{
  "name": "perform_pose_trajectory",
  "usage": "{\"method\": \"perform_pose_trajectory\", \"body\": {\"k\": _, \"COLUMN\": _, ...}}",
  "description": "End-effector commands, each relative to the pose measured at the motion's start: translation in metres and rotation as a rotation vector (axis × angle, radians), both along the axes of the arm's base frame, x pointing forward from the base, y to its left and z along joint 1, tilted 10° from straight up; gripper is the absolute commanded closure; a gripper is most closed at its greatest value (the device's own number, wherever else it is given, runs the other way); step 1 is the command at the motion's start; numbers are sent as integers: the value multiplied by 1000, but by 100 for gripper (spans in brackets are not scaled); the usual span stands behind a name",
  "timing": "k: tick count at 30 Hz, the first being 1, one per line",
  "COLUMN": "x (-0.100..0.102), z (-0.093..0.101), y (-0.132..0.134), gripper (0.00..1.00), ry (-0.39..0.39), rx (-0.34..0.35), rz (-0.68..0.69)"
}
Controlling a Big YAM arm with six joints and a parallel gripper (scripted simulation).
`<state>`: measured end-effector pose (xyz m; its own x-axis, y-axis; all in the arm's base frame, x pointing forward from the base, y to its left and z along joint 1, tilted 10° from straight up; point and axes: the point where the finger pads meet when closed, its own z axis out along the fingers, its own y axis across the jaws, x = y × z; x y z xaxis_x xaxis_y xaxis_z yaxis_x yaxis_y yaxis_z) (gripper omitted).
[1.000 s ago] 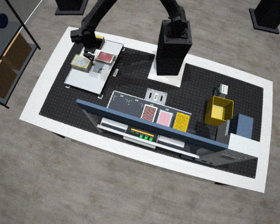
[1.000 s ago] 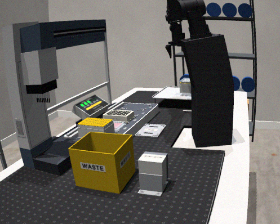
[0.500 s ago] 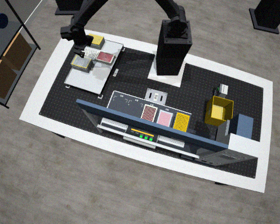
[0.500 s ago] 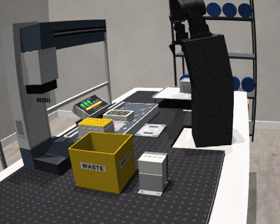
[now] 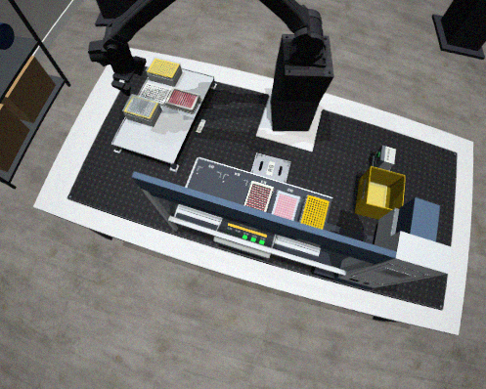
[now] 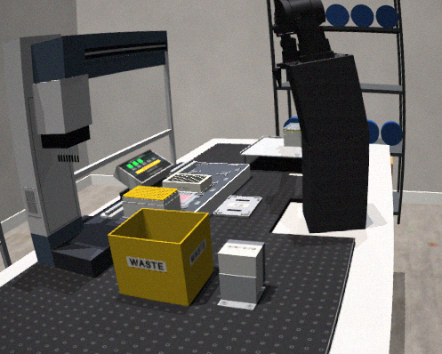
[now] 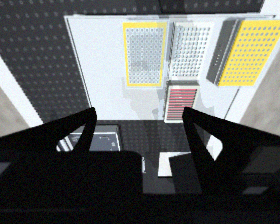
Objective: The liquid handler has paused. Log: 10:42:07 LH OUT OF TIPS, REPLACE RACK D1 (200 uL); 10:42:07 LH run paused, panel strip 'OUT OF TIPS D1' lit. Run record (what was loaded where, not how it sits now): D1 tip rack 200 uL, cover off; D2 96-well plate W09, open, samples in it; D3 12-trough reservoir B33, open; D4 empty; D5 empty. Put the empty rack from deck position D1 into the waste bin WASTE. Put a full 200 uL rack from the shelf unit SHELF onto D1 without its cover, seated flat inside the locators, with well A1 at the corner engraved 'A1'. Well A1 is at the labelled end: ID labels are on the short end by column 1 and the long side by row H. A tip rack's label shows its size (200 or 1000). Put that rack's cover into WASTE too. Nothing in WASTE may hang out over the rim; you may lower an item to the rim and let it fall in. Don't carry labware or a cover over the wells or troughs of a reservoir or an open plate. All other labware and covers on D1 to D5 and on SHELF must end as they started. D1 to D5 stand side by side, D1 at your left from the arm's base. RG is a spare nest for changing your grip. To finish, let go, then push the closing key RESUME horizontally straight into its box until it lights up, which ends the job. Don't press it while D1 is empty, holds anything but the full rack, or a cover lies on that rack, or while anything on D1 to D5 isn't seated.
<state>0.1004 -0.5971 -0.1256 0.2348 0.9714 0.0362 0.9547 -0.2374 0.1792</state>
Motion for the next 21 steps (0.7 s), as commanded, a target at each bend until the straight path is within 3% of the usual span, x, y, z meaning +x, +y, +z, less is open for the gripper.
{"method": "perform_pose_trajectory", "body": {"k": 1, "x": -15, "z": -10, "y": -24, "gripper": 0, "ry": 1, "rx": 7, "rz": 5}}
{"method": "perform_pose_trajectory", "body": {"k": 6, "x": -18, "z": -11, "y": -36, "gripper": 0, "ry": 2, "rx": 6, "rz": 5}}
{"method": "perform_pose_trajectory", "body": {"k": 7, "x": -1, "z": -11, "y": -34, "gripper": 0, "ry": 2, "rx": 6, "rz": 34}}
{"method": "perform_pose_trajectory", "body": {"k": 9, "x": -3, "z": -23, "y": -13, "gripper": 0, "ry": 5, "rx": 47, "rz": 34}}
{"method": "perform_pose_trajectory", "body": {"k": 21, "x": -5, "z": -23, "y": -14, "gripper": 0, "ry": 5, "rx": 47, "rz": 29}}
